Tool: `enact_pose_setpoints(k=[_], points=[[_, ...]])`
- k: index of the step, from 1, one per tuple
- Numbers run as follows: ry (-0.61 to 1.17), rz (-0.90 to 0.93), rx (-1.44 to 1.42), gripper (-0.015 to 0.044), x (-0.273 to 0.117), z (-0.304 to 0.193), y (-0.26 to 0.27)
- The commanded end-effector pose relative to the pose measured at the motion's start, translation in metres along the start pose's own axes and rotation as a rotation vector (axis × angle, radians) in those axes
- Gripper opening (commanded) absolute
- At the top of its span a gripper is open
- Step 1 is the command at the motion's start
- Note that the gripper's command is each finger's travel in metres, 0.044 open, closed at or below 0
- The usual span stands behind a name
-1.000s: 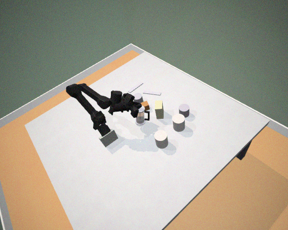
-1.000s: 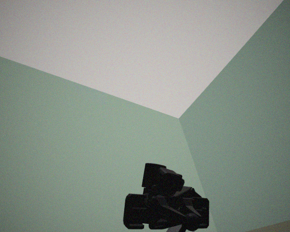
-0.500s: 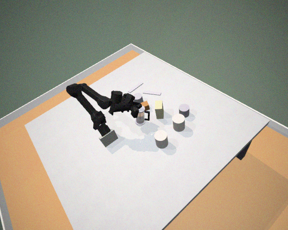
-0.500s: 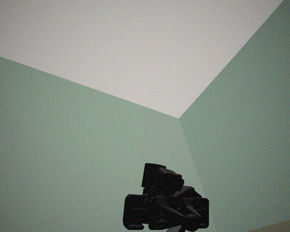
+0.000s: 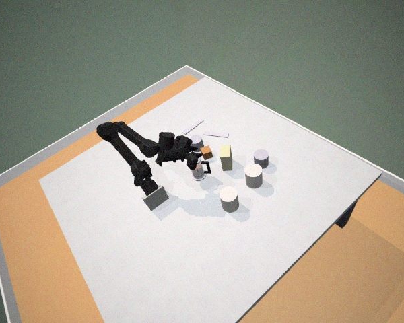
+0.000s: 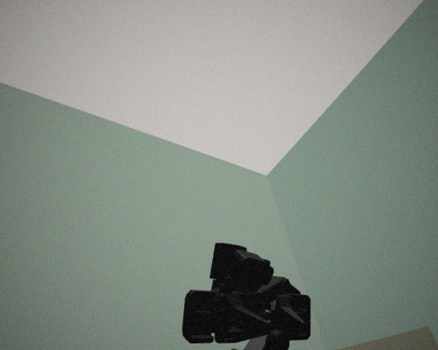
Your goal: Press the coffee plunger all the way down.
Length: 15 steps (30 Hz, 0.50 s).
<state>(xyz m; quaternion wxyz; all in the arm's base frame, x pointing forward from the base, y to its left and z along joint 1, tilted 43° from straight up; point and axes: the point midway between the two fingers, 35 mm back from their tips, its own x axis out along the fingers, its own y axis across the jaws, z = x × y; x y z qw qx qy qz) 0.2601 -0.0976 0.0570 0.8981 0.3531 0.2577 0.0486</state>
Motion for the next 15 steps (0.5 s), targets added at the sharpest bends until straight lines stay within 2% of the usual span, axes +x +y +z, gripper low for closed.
enact_pose_setpoints(k=[1,6,11,15], points=[[0.000,-0.006,-0.002,0.0323,0.000,0.000,-0.001],[0.000,-0.006,-0.002,0.0440,0.000,0.000,-0.001],[0.006,-0.009,-0.003,0.0440,-0.005,0.006,-0.003],[0.021,-0.012,-0.002,0.0440,-0.025,0.025,-0.004]])
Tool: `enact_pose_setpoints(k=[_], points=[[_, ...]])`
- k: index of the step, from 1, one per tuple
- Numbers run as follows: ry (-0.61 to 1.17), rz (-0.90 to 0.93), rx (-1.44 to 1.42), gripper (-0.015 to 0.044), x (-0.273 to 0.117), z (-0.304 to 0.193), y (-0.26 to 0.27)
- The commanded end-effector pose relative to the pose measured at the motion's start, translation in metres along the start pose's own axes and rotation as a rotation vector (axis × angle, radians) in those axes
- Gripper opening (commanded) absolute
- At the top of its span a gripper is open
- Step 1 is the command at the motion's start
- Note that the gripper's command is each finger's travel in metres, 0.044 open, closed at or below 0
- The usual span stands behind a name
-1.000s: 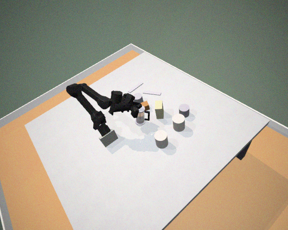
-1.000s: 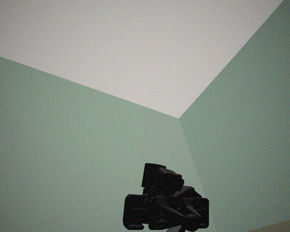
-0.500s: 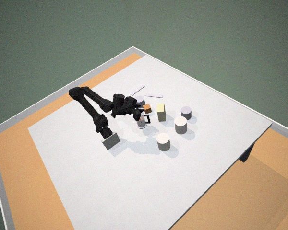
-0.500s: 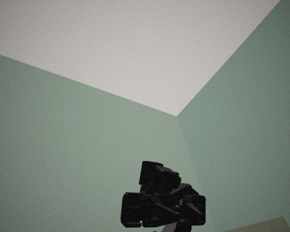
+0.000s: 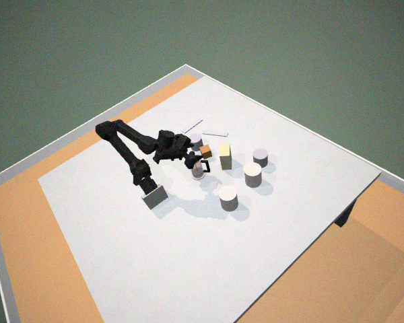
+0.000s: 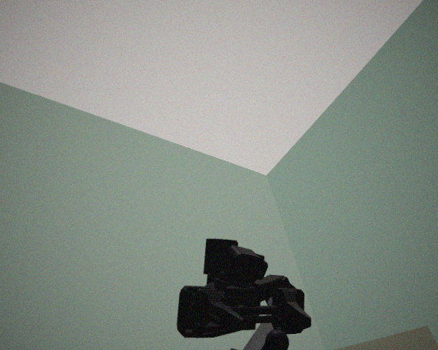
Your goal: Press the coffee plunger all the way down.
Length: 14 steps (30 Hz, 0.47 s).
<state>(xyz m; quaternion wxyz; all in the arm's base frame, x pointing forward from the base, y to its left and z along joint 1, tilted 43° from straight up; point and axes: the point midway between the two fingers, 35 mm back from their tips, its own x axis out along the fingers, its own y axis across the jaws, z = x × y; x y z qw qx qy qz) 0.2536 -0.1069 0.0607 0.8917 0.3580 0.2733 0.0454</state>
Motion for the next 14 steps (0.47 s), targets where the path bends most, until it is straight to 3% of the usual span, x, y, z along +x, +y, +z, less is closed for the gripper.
enact_pose_setpoints(k=[1,5,14], points=[[-0.005,0.002,-0.017,0.0440,-0.024,0.026,0.002],[-0.010,0.013,-0.010,0.0440,-0.055,0.045,0.011],[-0.011,0.014,-0.009,0.0440,-0.056,0.046,0.012]])
